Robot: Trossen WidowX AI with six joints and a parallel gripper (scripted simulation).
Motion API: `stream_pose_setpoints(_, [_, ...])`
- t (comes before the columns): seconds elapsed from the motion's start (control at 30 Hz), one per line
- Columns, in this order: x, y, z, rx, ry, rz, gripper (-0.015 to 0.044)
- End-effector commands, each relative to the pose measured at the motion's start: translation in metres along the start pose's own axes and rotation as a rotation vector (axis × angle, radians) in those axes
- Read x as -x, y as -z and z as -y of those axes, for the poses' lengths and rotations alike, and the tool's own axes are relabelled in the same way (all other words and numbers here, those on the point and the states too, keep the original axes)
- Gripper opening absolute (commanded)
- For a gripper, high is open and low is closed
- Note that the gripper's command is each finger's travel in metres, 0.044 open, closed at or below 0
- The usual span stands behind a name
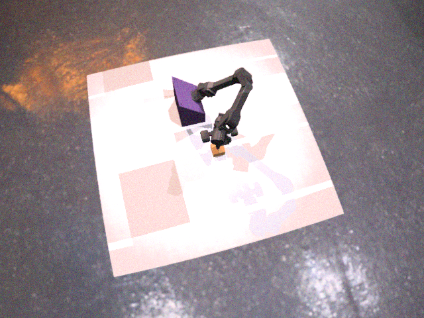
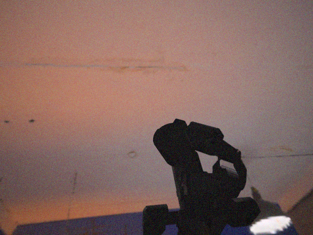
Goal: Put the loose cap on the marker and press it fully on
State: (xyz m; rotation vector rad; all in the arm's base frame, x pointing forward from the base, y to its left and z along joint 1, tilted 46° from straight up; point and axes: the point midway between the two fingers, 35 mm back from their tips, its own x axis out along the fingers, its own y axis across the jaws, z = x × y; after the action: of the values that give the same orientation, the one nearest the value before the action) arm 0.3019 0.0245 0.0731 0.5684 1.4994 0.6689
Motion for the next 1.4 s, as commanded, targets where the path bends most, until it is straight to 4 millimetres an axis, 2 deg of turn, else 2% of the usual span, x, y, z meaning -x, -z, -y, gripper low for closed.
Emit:
stream_pose_setpoints(0.0, [0.0,0.0,0.0,0.008,-0.001,0.001,0.0])
stream_pose_setpoints(0.27, [-0.004,0.0,0.0,0.008,-0.001,0.001,0.0])
stream_pose_setpoints(1.13, [-0.041,0.0,0.0,0.008,-0.002,0.001,0.0])
stream_pose_setpoints(1.2, [-0.034,-0.001,0.002,0.011,0.006,0.008,0.0])
stream_pose_setpoints(1.37, [-0.034,-0.001,0.002,0.011,0.006,0.008,0.0])
